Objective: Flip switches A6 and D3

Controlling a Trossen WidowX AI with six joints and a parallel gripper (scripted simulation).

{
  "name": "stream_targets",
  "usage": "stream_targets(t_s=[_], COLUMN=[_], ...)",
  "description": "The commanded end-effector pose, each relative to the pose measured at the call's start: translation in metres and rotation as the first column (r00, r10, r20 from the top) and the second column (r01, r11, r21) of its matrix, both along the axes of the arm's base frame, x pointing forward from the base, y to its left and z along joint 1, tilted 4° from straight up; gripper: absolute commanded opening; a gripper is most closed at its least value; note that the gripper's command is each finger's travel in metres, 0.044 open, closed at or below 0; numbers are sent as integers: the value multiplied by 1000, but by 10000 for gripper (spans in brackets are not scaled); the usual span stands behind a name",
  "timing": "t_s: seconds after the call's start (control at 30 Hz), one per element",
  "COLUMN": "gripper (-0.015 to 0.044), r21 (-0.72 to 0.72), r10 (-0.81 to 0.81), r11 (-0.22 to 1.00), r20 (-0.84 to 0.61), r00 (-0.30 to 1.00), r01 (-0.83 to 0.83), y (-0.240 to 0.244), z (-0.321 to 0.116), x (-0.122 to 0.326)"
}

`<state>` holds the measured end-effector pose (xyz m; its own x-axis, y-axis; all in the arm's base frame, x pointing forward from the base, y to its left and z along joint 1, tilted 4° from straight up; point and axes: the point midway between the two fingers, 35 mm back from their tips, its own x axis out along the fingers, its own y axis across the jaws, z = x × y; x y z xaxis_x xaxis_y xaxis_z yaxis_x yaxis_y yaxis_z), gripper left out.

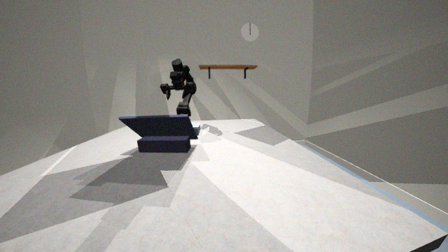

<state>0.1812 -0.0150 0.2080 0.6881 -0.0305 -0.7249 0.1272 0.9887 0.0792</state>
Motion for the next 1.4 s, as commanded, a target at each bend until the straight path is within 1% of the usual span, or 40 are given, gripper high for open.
stream_targets(t_s=[0.0,0.13,0.27,0.4,0.47,0.57,0.7,1.37], gripper=[374,269,164,59,6,0,0,0], r21=[0,-6,-10,-17,-21,-22,-25,-25], r10=[-1,-14,-36,-12,-3,-2,-3,-3], r11=[1000,1000,999,1000,1000,1000,1000,1000], r20=[-1,-23,-58,-45,-37,-34,-8,-6], r00=[1000,1000,998,999,999,999,1000,1000], r01=[1,14,36,11,2,1,3,3], y=[0,-13,-45,-79,-90,-91,-92,-93], z=[0,-7,-26,-42,-48,-50,-75,-92], x=[1,22,56,83,90,93,113,128])
